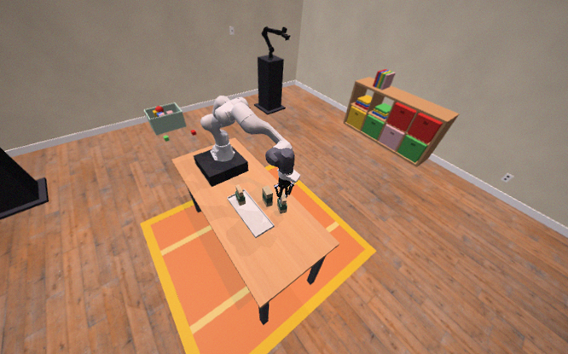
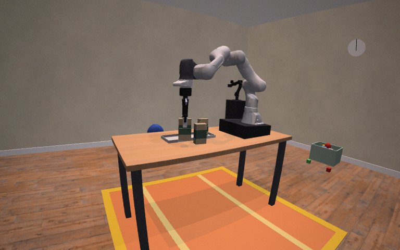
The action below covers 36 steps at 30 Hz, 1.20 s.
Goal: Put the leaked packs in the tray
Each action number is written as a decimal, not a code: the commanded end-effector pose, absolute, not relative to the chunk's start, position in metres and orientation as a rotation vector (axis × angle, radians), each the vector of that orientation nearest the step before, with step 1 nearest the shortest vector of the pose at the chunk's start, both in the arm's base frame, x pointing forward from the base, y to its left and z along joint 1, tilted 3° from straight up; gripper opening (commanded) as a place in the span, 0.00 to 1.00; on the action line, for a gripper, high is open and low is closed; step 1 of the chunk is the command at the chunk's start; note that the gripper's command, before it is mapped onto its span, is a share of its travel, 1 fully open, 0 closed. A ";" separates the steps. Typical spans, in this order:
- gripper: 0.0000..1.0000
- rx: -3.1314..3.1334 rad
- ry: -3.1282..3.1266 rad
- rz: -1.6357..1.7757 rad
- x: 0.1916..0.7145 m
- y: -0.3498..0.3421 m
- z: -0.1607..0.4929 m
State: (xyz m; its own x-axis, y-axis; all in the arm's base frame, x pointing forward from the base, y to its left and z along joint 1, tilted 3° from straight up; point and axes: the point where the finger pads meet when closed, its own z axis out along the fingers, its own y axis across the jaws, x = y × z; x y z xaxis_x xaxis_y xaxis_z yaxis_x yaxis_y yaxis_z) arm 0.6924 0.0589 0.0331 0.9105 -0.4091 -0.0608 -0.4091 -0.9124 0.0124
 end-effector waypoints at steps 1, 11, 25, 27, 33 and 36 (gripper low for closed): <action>0.23 -3.066 0.652 0.088 0.695 0.059 0.038; 0.23 -3.066 0.652 0.088 0.695 0.049 0.038; 0.23 -3.066 0.652 0.088 0.694 -0.016 0.037; 0.23 -3.066 0.652 0.088 0.693 -0.030 0.037; 0.23 -3.066 0.652 0.088 0.693 -0.060 0.036; 0.23 -3.066 0.652 0.088 0.692 -0.080 0.036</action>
